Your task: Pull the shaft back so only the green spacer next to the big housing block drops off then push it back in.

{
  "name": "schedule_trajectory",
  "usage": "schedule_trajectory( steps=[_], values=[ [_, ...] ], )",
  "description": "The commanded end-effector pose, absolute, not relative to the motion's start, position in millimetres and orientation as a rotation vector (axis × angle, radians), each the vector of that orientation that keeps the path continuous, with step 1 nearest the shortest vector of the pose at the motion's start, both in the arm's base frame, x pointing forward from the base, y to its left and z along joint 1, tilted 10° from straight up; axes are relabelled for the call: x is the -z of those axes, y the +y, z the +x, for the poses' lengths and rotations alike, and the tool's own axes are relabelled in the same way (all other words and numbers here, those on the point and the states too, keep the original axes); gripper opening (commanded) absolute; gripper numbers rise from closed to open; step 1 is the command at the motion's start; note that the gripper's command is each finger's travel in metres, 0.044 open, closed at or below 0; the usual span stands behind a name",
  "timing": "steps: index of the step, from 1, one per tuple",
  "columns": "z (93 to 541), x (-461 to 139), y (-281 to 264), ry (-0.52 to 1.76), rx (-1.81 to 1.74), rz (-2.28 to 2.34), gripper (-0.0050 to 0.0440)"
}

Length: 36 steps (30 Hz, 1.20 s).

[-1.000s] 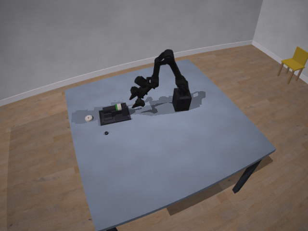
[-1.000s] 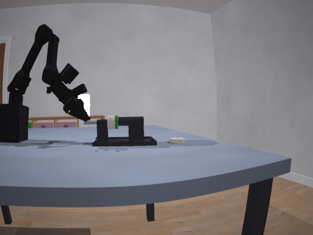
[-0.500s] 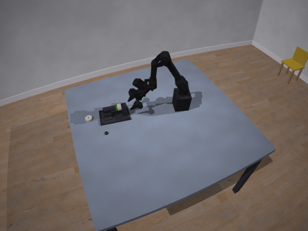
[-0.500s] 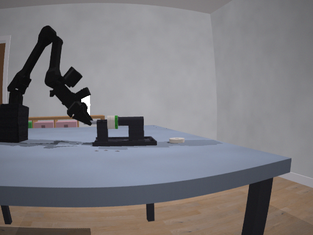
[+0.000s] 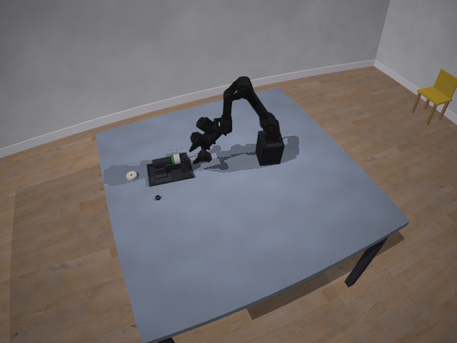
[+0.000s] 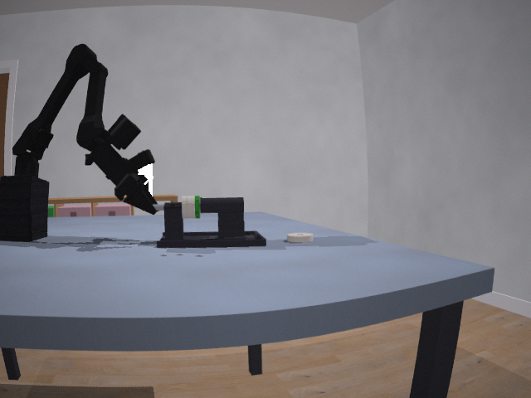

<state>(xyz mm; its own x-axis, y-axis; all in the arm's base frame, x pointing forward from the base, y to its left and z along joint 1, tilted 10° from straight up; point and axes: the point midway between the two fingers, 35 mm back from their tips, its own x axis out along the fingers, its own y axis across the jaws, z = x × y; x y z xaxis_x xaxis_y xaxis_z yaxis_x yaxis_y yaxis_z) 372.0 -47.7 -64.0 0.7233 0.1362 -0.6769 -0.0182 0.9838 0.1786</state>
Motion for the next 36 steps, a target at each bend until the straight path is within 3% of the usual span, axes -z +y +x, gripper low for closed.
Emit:
schedule_trajectory(
  steps=[1,36],
  values=[
    [371.9,65.3,-47.9,0.761,-0.081,0.168,0.044],
    [375.6,68.6,-47.3,0.761,-0.081,0.168,0.044]
  ],
)
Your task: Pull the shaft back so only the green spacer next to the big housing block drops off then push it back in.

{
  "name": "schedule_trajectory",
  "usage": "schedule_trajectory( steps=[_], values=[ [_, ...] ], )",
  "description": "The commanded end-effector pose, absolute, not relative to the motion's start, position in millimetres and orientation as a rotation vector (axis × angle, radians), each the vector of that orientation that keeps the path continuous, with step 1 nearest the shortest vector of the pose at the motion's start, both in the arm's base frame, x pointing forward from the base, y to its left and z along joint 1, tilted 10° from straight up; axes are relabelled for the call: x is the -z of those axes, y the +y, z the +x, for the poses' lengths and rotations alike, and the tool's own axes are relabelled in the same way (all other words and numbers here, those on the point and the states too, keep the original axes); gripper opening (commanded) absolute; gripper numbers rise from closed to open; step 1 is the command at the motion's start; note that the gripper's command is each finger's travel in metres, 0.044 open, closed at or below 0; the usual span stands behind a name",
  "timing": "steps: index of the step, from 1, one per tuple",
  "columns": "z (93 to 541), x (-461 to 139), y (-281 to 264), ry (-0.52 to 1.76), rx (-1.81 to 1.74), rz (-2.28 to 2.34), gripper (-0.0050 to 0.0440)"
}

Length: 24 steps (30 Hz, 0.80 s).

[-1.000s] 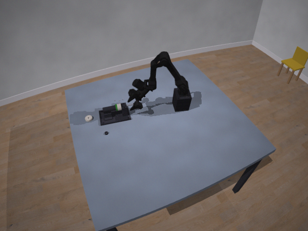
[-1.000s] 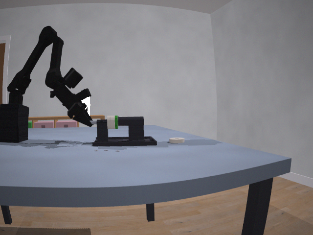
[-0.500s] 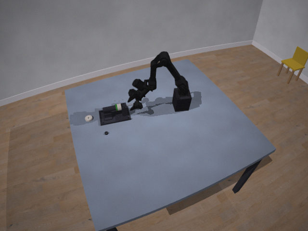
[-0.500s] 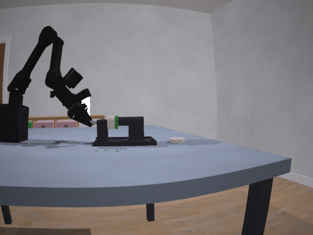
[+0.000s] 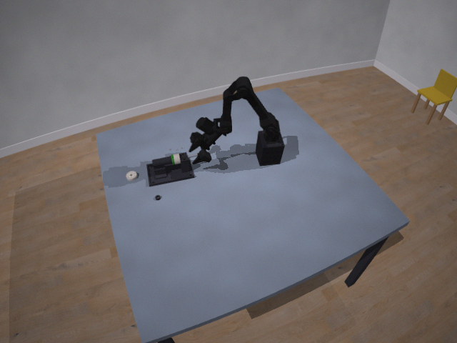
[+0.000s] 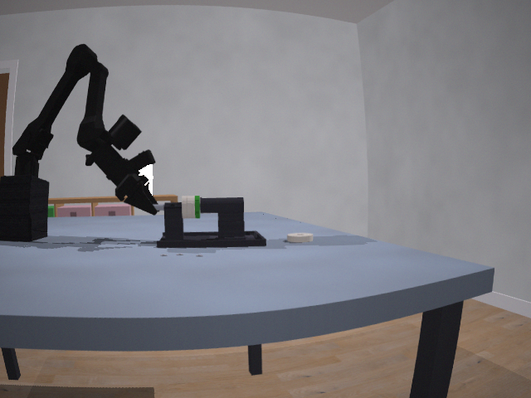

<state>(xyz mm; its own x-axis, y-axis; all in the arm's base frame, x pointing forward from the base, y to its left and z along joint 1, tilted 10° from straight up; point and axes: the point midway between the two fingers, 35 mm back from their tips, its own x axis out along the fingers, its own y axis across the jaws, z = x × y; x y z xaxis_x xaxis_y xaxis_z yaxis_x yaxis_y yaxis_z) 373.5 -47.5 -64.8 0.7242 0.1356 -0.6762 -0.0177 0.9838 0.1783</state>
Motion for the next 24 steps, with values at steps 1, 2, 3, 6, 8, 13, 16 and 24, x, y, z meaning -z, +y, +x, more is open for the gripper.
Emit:
schedule_trajectory(
  steps=[1,2,3,6,8,13,16,24],
  values=[
    [376.7,69.6,-47.1,0.761,-0.081,0.168,0.044],
    [377.8,70.6,-46.9,0.761,-0.081,0.168,0.044],
    [378.9,71.7,-46.7,0.761,-0.081,0.168,0.044],
    [382.2,74.9,-46.1,0.761,-0.081,0.168,0.044],
    [384.2,76.9,-45.7,0.761,-0.081,0.168,0.044],
    [384.9,77.6,-45.5,0.761,-0.081,0.168,0.044],
    [384.9,77.6,-45.5,0.761,-0.081,0.168,0.044],
    [384.9,77.6,-45.5,0.761,-0.081,0.168,0.044]
  ],
)
